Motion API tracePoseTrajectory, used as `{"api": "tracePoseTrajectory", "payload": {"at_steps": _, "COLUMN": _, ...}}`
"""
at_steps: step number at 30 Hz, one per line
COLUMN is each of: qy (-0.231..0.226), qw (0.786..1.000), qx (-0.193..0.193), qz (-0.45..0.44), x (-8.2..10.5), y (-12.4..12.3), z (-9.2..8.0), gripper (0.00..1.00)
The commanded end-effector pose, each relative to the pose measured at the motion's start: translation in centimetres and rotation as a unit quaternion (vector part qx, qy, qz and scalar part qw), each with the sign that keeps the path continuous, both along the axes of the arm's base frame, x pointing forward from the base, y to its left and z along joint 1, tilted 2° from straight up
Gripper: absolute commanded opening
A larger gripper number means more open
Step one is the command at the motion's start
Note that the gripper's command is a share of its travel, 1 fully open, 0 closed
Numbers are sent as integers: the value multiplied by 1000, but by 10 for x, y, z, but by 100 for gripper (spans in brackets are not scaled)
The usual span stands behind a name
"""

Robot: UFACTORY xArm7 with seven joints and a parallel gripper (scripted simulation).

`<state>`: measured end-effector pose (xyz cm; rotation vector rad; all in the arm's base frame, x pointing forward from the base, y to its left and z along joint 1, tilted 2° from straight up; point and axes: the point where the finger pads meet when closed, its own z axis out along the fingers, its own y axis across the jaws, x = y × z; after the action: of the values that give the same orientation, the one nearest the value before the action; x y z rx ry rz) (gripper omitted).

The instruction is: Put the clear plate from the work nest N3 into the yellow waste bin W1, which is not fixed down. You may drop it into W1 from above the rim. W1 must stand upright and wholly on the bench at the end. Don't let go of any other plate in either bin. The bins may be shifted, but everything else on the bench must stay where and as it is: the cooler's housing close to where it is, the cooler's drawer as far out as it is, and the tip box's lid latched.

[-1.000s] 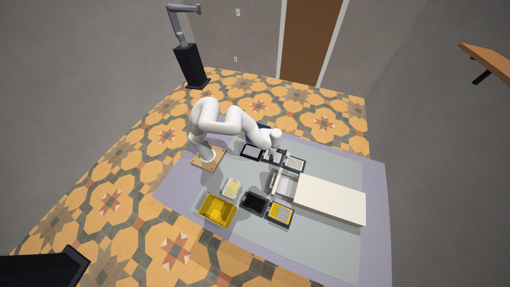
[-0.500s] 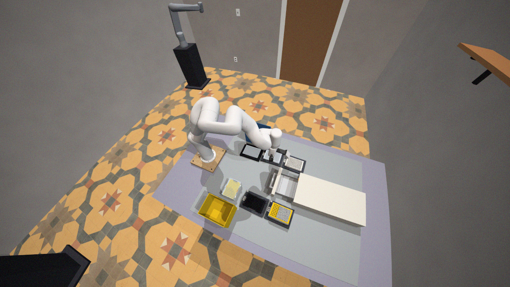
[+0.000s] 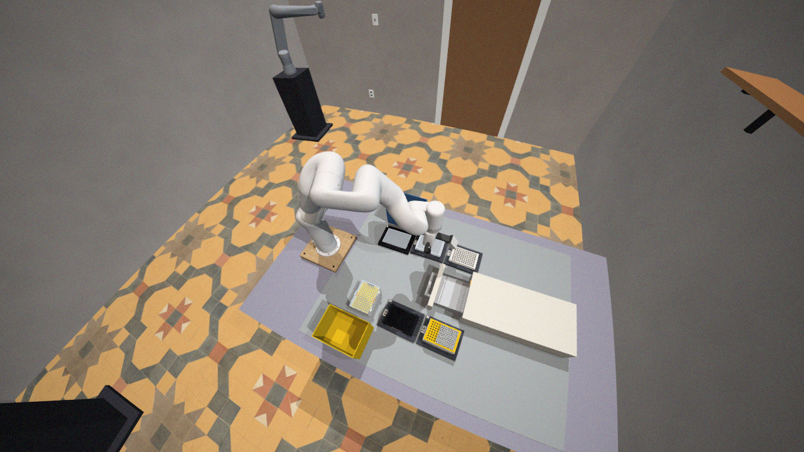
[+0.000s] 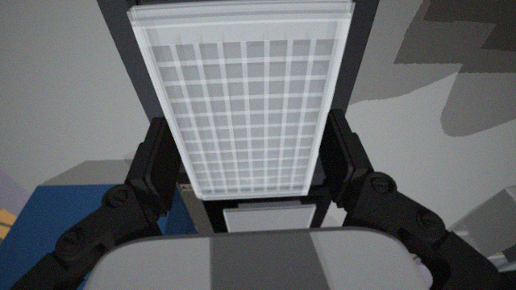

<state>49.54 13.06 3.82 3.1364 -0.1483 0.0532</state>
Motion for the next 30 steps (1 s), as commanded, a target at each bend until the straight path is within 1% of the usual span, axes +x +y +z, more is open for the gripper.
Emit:
{"api": "tracePoseTrajectory", "payload": {"at_steps": 1, "qy": -2, "qw": 1000, "qx": 0, "qz": 0, "x": 1, "y": 0, "z": 5, "gripper": 0}}
{"api": "tracePoseTrajectory", "payload": {"at_steps": 18, "qy": -2, "qw": 1000, "qx": 0, "qz": 0, "x": 1, "y": 0, "z": 15, "gripper": 0}}
{"api": "tracePoseTrajectory", "payload": {"at_steps": 28, "qy": -2, "qw": 1000, "qx": 0, "qz": 0, "x": 1, "y": 0, "z": 15, "gripper": 0}}
{"api": "tracePoseTrajectory", "payload": {"at_steps": 30, "qy": -2, "qw": 1000, "qx": 0, "qz": 0, "x": 1, "y": 0, "z": 19, "gripper": 0}}
